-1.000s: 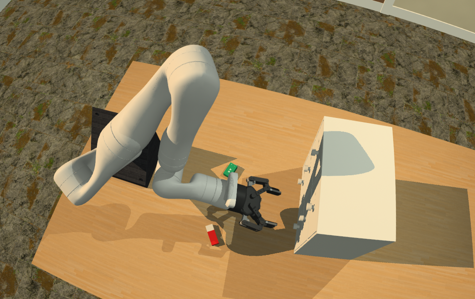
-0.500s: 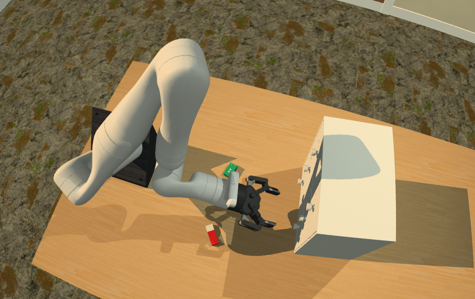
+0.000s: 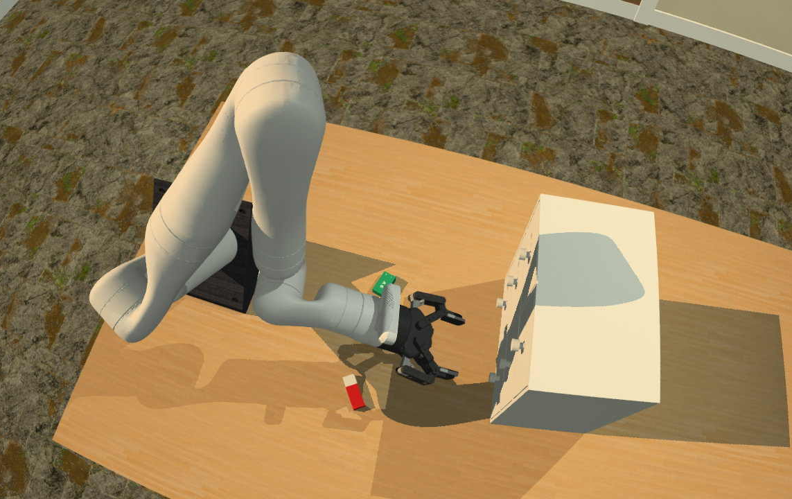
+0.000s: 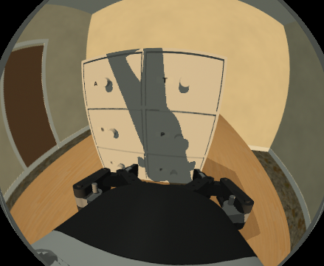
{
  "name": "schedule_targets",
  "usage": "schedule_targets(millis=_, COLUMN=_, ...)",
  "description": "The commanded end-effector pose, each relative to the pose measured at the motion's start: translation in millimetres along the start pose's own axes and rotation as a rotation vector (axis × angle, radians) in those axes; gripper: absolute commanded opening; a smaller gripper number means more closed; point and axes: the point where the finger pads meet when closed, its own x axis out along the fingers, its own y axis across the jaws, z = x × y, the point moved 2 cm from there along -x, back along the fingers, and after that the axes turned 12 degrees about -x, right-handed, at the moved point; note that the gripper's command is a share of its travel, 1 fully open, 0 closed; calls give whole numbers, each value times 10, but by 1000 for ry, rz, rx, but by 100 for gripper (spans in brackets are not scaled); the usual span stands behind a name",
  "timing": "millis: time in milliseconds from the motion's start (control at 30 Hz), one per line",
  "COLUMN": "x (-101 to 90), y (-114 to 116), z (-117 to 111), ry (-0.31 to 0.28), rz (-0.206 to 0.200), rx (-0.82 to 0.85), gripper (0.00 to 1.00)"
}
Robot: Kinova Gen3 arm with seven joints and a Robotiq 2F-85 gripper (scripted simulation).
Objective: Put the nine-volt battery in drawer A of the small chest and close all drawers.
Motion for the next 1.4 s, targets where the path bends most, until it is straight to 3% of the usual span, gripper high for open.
schedule_targets(millis=0, x=-25, y=0, z=-87, ry=5, rz=-3, rx=7, gripper=100)
schedule_targets(millis=1367, x=-213, y=26, z=-198, ry=-188, rz=-45, rx=6, gripper=100)
